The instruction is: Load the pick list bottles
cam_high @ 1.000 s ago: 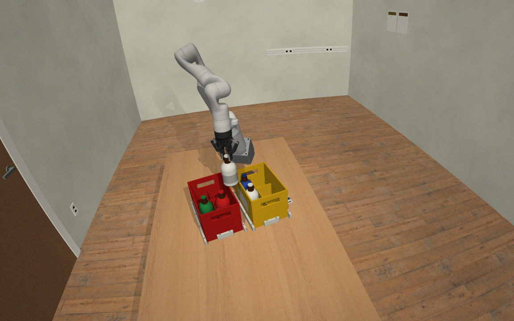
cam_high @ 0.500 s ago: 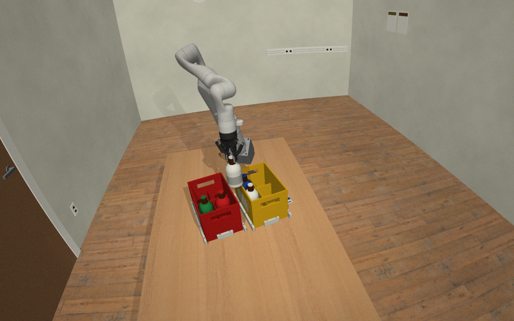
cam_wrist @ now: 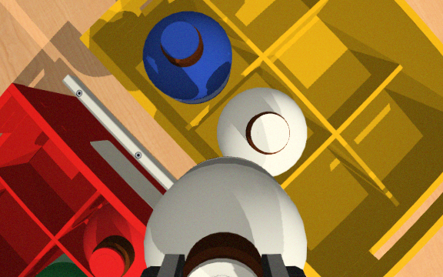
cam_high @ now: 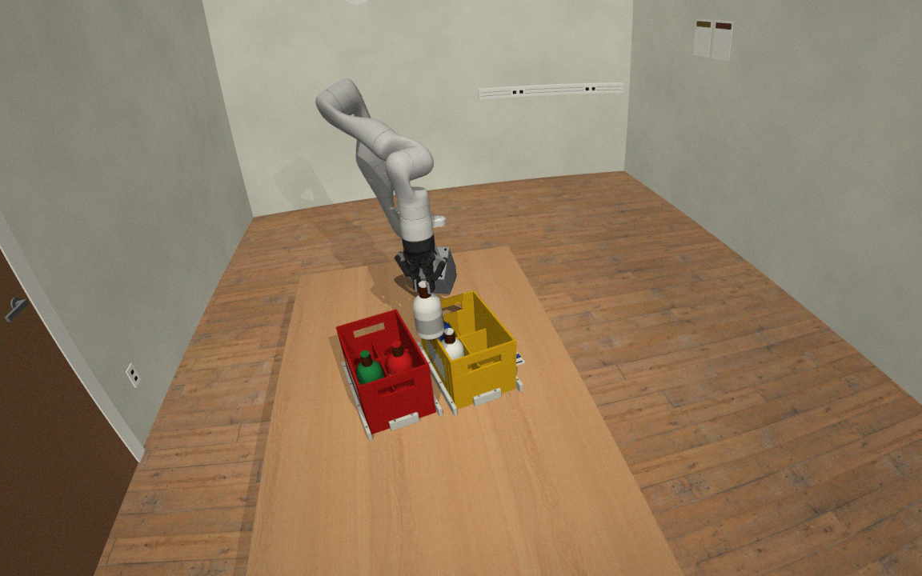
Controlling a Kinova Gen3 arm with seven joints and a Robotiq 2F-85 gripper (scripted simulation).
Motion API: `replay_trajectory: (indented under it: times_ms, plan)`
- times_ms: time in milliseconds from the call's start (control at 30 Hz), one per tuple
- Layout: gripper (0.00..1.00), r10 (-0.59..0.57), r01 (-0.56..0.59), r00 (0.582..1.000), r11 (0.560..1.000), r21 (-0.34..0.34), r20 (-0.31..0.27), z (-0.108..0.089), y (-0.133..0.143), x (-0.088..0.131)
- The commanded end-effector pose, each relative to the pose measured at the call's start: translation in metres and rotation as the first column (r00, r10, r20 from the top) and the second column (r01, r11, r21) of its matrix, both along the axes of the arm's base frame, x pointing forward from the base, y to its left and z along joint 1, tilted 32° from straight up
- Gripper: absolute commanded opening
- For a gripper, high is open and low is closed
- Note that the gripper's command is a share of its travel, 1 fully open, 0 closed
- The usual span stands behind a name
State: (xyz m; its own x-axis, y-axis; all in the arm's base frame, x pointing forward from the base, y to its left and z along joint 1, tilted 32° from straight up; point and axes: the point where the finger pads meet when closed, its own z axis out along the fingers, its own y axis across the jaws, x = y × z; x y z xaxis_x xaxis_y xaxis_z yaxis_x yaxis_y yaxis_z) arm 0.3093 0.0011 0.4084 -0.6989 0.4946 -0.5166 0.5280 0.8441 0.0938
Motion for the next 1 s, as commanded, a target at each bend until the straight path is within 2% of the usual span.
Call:
replay_trajectory:
  times_ms: [0,967]
  plan:
    - [0.1,0.0,0.0,1.0,1.0,0.0,0.002,0.001,0.004,0.003]
    - [0.1,0.0,0.0,1.0,1.0,0.0,0.002,0.01,0.043,0.034]
